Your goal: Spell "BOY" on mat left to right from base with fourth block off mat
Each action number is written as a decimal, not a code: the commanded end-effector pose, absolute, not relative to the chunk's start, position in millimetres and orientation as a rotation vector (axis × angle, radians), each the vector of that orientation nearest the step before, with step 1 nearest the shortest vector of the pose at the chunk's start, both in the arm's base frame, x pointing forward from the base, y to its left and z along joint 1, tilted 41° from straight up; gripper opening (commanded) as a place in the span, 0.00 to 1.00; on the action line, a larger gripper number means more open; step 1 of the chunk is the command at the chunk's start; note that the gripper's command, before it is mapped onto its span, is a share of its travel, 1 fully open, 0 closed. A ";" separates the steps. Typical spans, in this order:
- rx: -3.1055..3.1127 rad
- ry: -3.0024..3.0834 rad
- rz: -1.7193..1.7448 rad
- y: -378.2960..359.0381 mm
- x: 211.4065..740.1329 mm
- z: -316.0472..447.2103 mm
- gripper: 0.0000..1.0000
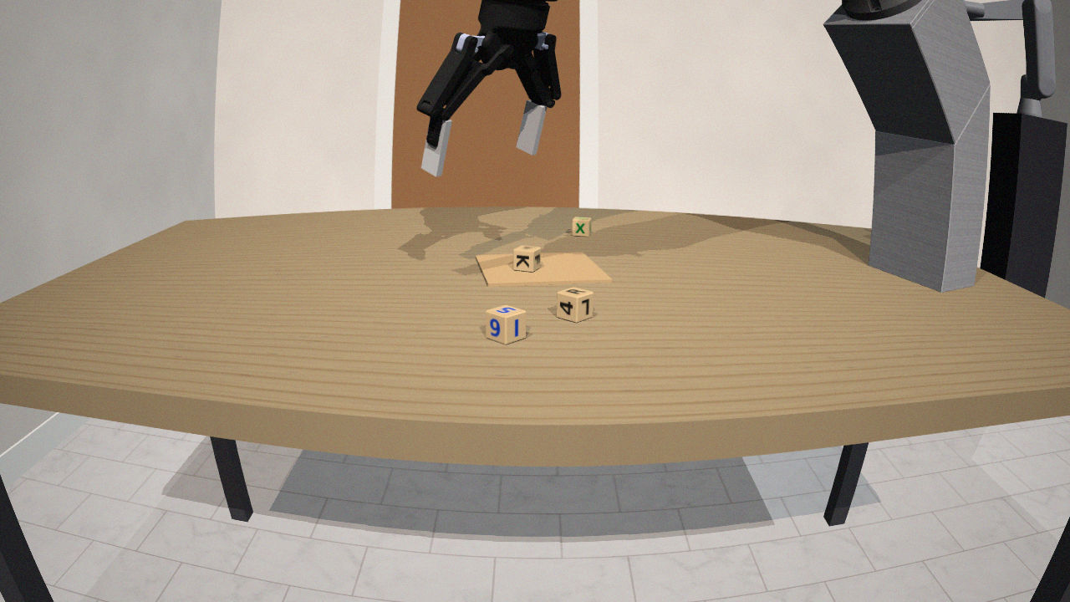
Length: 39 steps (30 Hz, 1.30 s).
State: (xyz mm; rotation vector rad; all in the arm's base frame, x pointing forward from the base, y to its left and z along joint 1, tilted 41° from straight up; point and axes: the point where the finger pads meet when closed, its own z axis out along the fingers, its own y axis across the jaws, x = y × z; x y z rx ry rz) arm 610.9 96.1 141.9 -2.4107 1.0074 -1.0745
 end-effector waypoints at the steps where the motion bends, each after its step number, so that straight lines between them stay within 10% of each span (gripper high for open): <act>1: -2.384 0.982 -1.083 95.6 611.0 141.6 1.00; 39: -2.363 0.994 -1.085 90.0 599.4 135.4 1.00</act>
